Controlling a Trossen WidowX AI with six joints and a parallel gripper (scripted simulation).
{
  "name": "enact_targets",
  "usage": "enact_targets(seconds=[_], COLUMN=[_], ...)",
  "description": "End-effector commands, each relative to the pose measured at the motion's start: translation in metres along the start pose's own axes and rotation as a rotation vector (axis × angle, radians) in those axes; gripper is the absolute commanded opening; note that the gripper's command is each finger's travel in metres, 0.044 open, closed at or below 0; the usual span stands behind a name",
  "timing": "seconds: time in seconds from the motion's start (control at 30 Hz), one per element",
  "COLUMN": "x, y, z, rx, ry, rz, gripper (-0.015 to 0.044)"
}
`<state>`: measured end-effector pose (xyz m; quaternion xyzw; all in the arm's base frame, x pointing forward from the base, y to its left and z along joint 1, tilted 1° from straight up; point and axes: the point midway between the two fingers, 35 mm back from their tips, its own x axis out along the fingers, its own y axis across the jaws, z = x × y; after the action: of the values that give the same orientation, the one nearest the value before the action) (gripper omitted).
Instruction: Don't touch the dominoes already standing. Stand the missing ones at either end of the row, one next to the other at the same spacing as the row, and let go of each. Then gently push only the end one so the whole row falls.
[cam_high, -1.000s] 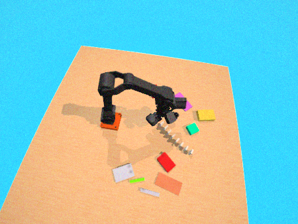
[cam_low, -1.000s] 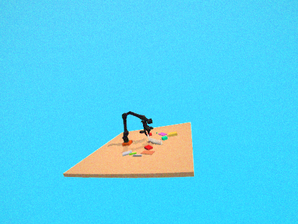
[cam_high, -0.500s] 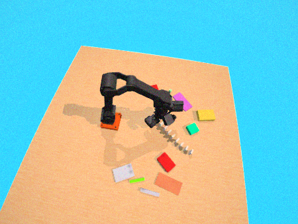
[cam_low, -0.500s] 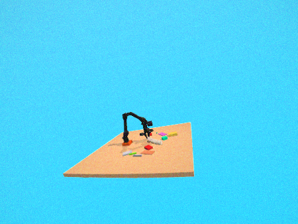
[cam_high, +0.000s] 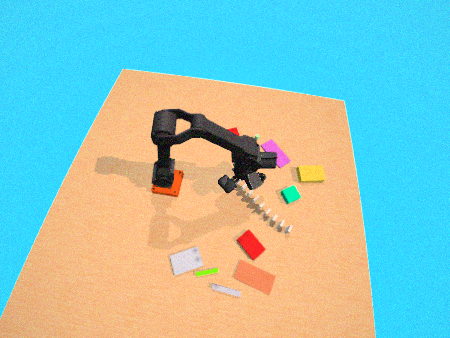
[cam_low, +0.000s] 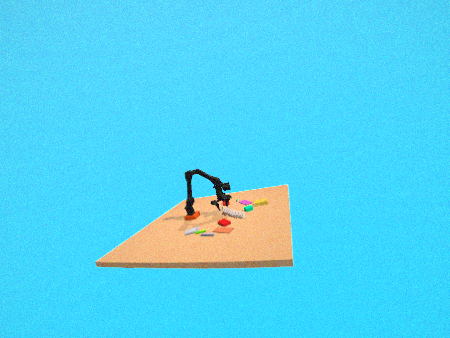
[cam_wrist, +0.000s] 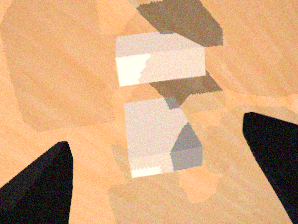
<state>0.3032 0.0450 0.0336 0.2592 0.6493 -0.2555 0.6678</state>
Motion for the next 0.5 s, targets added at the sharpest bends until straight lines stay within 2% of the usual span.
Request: enact_targets(seconds=[0.0,0.1,0.37,0.47], x=[0.001,-0.008,-0.122,-0.132], y=[-0.001,0.001,0.002,0.001], z=[0.000,0.001,0.002,0.000], rx=[0.000,0.000,0.000,0.000], ry=[0.001,0.000,0.000,0.000], rz=[-0.004,-0.004,0.000,0.000], gripper=[0.0440,0.0440,0.0440,0.0440])
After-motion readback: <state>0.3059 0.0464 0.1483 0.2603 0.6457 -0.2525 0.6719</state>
